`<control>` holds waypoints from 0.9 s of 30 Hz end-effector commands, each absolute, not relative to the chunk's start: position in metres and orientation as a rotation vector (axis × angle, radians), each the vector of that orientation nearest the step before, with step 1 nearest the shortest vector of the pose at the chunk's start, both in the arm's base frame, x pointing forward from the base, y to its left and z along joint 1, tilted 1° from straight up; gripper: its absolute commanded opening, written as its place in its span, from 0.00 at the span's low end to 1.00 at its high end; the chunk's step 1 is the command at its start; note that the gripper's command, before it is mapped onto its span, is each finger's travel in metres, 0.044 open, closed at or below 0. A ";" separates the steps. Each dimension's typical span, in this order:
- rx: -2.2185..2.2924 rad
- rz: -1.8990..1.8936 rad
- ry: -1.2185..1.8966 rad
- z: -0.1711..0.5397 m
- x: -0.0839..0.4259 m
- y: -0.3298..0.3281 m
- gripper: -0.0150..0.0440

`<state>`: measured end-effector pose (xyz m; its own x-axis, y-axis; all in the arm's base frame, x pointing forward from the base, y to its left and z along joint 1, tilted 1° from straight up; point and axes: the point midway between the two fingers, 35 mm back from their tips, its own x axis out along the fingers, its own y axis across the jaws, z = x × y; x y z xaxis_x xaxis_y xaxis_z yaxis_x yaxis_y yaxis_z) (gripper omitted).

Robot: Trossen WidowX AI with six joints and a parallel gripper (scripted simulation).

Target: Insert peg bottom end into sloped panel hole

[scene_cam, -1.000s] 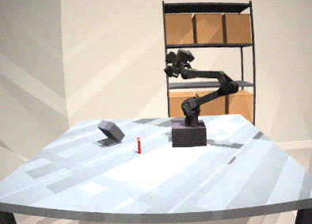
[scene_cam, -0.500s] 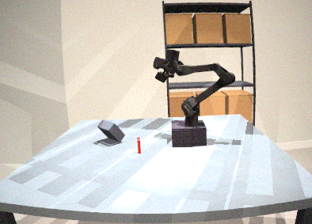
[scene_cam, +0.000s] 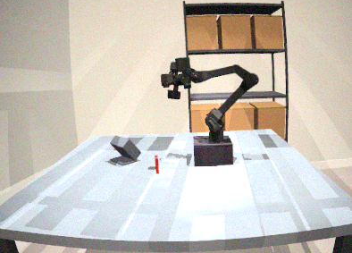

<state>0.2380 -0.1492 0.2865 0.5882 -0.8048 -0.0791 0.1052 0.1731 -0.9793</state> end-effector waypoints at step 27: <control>-1.723 0.242 0.803 0.189 0.328 -0.039 1.00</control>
